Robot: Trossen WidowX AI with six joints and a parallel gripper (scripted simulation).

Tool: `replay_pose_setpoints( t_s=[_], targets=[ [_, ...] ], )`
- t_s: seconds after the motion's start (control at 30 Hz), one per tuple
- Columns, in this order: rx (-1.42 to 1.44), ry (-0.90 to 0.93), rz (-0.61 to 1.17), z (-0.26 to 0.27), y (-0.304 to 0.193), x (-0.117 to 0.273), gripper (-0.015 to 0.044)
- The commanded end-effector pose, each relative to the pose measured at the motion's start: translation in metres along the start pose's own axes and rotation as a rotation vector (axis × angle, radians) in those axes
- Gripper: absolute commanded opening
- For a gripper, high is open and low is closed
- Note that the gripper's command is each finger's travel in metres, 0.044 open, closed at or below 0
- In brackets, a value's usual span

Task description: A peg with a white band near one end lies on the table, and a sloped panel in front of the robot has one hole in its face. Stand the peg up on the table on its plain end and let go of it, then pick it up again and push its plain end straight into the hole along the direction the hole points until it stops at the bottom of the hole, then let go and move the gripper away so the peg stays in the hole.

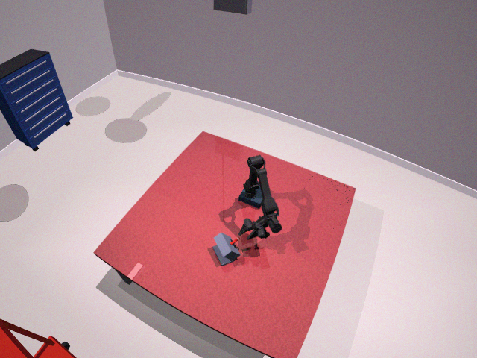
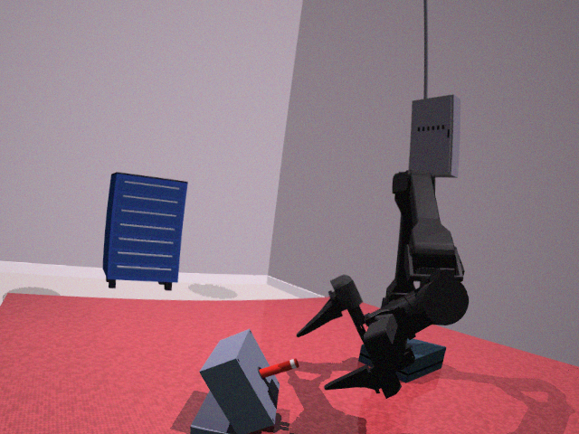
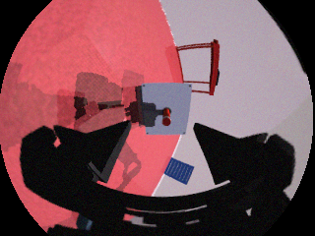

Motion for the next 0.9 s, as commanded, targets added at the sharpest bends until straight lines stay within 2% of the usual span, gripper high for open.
replay_pose_setpoints(
  t_s=[0.0,0.87],
  targets=[
    [-0.008,-0.004,-0.002,-0.001,0.001,0.006,0.044],
    [-0.001,-0.012,-0.002,0.004,0.0,0.041,0.044]
  ],
)
Point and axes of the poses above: the point midway between the two fingers, 35 mm back from their tips, its own x axis back along the fingers, its own z axis across the jaws, y = z × x, the point moved 6 cm from there along x, back along the fingers, and after that the axes turned 12 degrees about x, right-handed, at the moved point
